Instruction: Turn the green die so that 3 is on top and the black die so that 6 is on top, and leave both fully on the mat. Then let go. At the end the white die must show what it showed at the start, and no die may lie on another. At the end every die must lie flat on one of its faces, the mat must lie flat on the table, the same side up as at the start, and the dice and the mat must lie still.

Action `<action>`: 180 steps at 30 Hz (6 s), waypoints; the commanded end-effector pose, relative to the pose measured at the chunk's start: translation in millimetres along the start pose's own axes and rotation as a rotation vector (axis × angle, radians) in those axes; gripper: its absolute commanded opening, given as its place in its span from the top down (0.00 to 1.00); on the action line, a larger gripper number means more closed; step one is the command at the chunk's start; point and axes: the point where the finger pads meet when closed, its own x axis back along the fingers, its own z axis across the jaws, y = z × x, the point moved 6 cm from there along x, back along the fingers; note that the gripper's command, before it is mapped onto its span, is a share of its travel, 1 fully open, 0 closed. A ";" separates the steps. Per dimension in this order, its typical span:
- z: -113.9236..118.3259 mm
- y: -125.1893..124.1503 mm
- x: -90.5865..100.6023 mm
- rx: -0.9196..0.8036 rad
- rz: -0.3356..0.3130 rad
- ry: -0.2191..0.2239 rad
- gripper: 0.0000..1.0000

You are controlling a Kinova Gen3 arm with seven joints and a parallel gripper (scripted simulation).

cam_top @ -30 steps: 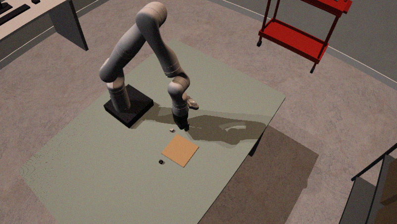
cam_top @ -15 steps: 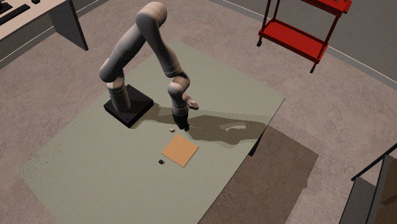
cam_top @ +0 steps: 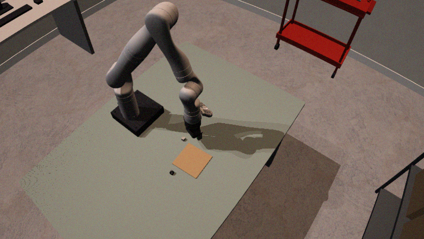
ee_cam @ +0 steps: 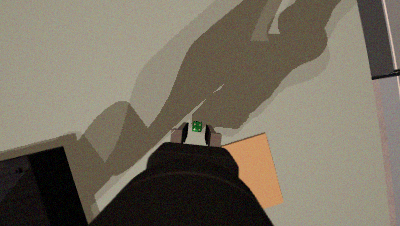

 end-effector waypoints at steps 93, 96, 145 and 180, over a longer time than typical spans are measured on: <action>0.6 -0.5 -19.5 0.000 0.001 0.001 0.36; 0.6 -0.5 -19.5 0.000 0.001 0.001 0.36; 0.6 -0.5 -19.3 0.000 0.001 0.001 0.66; 0.5 -0.3 80.5 0.000 0.001 0.001 0.66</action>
